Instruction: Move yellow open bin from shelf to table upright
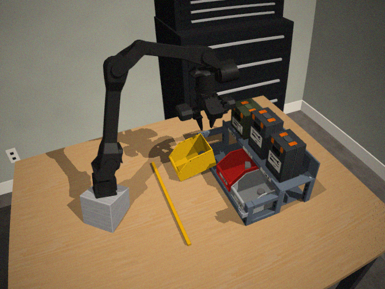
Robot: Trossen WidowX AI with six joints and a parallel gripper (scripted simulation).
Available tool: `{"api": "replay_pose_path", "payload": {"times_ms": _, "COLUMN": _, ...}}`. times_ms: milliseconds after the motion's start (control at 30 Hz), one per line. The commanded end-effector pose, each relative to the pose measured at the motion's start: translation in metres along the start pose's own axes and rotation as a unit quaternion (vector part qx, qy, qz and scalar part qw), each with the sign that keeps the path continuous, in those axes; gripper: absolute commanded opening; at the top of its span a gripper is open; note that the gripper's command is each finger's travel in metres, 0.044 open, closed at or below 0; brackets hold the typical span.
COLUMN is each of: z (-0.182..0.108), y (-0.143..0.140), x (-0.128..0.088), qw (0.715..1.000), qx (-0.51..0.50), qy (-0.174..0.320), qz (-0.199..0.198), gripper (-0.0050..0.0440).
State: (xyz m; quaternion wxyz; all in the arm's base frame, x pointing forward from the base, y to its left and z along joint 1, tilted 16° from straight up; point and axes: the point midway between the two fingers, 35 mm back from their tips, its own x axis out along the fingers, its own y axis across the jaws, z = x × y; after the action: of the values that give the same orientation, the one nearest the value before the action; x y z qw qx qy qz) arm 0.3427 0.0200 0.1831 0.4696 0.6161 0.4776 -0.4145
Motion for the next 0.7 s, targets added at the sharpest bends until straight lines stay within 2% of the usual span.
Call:
{"api": "replay_pose_path", "payload": {"times_ms": 0, "z": -0.002, "y": 0.002, "x": -0.005, "qw": 1.0, "qx": -0.002, "qy": 0.001, "qz": 0.014, "gripper": 0.015}}
{"api": "replay_pose_path", "payload": {"times_ms": 100, "z": -0.002, "y": 0.002, "x": 0.001, "qw": 1.0, "qx": -0.002, "qy": 0.001, "qz": 0.015, "gripper": 0.015}}
{"api": "replay_pose_path", "payload": {"times_ms": 500, "z": -0.002, "y": 0.002, "x": 0.001, "qw": 1.0, "qx": -0.002, "qy": 0.001, "qz": 0.015, "gripper": 0.015}}
{"api": "replay_pose_path", "payload": {"times_ms": 667, "z": -0.002, "y": 0.002, "x": 0.01, "qw": 1.0, "qx": -0.002, "qy": 0.001, "qz": 0.015, "gripper": 0.015}}
